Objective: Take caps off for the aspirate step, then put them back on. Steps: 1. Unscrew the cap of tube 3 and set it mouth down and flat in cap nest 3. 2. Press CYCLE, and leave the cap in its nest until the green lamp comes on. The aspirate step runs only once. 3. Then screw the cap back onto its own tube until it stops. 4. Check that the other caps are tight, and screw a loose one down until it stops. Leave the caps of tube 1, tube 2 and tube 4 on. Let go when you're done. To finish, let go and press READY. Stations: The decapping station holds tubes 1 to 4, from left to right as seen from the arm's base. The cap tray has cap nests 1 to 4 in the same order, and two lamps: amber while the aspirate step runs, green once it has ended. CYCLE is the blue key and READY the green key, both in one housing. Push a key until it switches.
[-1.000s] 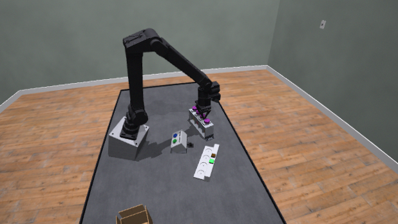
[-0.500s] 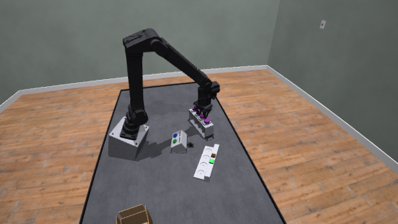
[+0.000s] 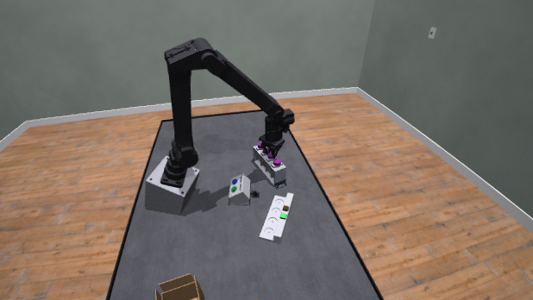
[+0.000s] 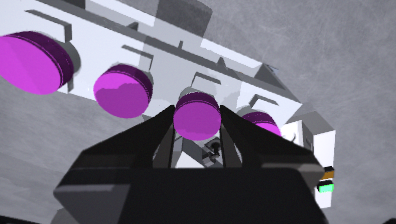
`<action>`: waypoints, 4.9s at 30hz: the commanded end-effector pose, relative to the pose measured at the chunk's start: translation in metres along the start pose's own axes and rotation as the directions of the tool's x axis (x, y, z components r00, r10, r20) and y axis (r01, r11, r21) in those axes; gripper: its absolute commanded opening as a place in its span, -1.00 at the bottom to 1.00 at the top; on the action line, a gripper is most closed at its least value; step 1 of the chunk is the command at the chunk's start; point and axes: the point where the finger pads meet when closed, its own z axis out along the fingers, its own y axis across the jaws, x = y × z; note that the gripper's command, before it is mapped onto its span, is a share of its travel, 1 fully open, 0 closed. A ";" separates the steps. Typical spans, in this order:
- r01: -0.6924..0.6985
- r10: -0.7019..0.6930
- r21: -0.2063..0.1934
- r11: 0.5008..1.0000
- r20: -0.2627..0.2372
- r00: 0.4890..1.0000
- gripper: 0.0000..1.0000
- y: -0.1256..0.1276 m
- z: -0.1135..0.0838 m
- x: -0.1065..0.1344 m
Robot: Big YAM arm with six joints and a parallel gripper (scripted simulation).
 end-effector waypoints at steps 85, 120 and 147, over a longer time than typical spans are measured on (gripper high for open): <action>0.532 -0.532 0.017 0.847 0.020 0.847 -0.02 0.004 -0.004 -0.003; 0.983 -0.983 0.007 0.183 0.002 0.183 -1.00 0.009 -0.001 0.001; 0.576 -0.576 0.003 0.817 0.002 0.817 -1.00 0.008 0.002 0.001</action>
